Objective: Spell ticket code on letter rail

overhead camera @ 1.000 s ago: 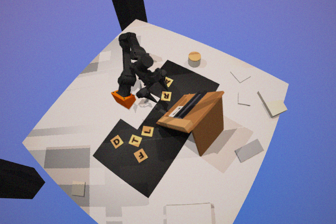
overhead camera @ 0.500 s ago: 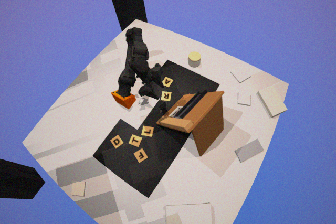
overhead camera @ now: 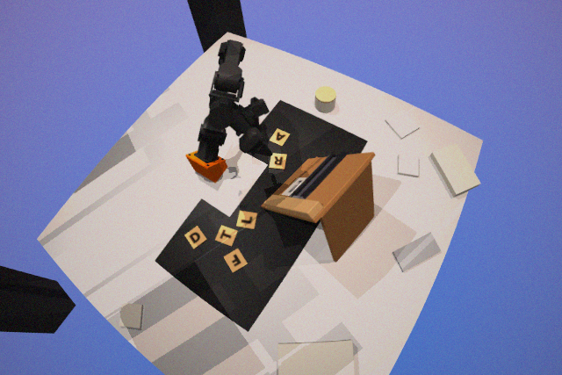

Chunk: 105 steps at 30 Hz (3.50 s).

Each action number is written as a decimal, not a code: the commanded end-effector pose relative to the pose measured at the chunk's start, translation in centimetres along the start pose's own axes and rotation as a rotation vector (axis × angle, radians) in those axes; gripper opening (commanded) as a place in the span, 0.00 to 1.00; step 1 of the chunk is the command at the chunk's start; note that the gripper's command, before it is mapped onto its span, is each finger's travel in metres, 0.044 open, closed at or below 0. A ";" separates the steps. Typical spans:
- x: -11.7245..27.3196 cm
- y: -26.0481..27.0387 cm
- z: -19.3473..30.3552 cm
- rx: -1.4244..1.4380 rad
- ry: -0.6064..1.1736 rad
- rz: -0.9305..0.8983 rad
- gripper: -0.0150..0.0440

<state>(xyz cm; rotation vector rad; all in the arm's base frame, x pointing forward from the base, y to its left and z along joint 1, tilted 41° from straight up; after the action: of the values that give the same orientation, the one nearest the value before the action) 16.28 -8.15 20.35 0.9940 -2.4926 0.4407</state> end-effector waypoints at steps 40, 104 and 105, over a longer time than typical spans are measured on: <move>3.0 0.1 -10.4 0.457 0.110 0.142 1.00; -12.7 8.2 -2.8 -1.956 0.914 0.030 0.83; -12.7 8.2 -2.8 -1.956 0.914 0.030 0.83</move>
<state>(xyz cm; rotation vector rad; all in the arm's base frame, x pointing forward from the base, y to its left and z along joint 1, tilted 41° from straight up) 20.09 5.41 16.90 -0.0066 -1.1767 -1.0831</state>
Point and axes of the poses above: the point midway between the two fingers, 35 mm back from their tips, its own x axis back along the fingers, its own y axis across the jaws, z = x × y, the point moved 7 cm from there along x, back along the fingers, and after that the axes turned 11 degrees about x, right-handed, at the moved point
